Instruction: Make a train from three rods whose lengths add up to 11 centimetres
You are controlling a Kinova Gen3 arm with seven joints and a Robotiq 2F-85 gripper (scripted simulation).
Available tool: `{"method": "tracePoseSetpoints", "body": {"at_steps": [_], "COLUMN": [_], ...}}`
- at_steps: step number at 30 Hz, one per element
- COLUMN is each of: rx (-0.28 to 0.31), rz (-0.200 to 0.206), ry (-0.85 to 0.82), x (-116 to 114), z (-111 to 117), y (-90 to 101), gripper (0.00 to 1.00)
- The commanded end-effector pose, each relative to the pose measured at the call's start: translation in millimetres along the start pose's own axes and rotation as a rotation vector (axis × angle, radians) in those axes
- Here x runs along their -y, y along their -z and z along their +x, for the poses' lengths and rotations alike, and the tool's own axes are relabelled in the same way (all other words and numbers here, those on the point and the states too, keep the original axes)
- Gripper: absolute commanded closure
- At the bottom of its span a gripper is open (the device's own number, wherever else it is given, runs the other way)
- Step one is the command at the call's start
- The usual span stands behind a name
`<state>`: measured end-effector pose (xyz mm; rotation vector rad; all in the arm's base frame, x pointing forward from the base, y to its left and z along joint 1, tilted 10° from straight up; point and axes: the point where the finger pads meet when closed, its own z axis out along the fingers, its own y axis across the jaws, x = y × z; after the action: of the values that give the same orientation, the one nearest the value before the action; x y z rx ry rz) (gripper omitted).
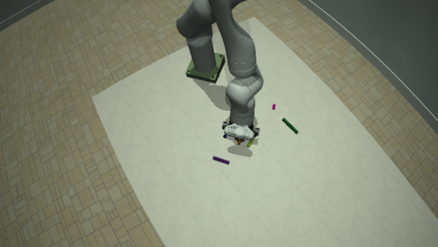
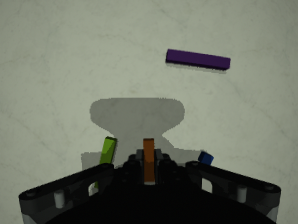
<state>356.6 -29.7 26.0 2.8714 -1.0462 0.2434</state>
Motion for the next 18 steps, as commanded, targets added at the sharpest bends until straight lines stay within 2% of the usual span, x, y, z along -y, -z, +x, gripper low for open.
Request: {"method": "tracePoseSetpoints", "body": {"at_steps": [1, 10, 18], "rx": [-0.001, -0.001, -0.001], "rz": [0.001, 0.001, 0.001], "ry": [0.0, 0.0, 0.0], "x": [0.3, 0.3, 0.3], "z": [0.3, 0.3, 0.2], "y": [0.3, 4.8, 30.6], "gripper": [0.95, 0.95, 0.95]}}
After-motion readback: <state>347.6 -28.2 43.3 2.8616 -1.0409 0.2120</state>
